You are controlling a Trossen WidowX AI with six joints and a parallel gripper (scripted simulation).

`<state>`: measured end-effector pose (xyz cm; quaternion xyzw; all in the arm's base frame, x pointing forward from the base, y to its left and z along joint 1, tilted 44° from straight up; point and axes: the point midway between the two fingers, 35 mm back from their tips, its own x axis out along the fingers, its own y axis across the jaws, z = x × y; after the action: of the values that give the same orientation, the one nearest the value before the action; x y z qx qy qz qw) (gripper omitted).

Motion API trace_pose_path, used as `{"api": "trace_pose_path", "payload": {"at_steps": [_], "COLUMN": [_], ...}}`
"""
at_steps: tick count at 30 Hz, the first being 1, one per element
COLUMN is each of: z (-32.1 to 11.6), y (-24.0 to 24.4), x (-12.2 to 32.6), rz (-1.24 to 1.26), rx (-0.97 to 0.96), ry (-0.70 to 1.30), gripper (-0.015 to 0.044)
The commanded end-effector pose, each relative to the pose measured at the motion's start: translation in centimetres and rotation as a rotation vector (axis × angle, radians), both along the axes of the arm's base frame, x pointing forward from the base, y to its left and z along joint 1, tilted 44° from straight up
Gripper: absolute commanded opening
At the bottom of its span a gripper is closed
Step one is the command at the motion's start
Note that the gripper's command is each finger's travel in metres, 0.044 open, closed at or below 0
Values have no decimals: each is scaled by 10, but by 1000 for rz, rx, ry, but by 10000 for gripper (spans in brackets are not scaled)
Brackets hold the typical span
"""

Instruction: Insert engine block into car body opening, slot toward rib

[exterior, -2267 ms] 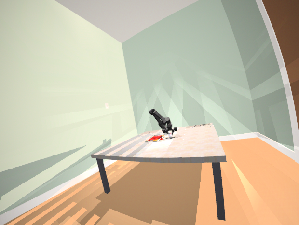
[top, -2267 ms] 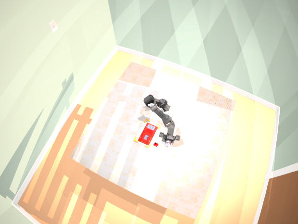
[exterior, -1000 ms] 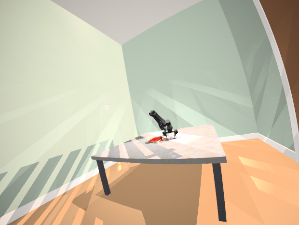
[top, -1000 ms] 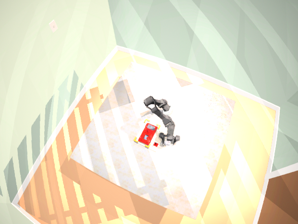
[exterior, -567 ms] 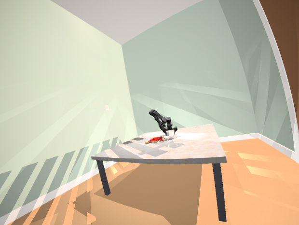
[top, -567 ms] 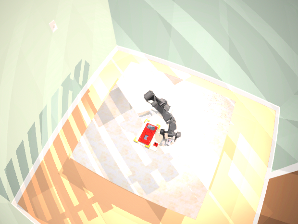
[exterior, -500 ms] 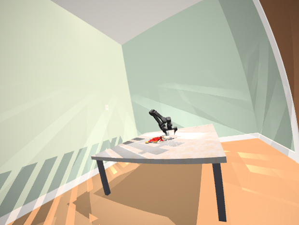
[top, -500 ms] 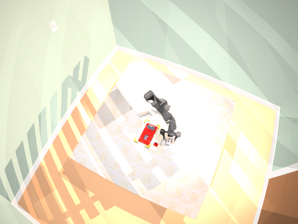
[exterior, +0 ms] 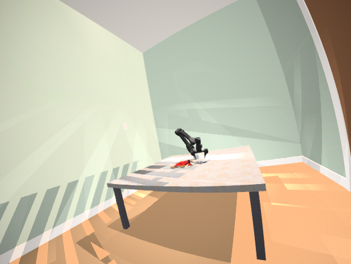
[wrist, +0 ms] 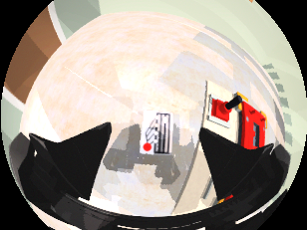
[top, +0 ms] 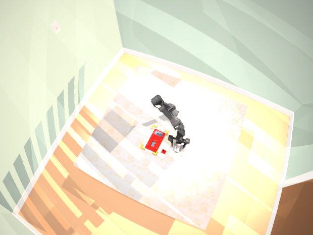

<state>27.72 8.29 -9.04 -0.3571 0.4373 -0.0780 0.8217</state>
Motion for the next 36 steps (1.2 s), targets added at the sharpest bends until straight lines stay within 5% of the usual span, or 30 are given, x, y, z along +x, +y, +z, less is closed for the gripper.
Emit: {"api": "trace_pose_path", "payload": {"at_steps": [1, 36], "z": [0, -15], "y": [0, 11], "x": [0, 16], "rz": [2, 652], "rx": [0, -572], "ry": [0, 704], "gripper": [440, 440]}}
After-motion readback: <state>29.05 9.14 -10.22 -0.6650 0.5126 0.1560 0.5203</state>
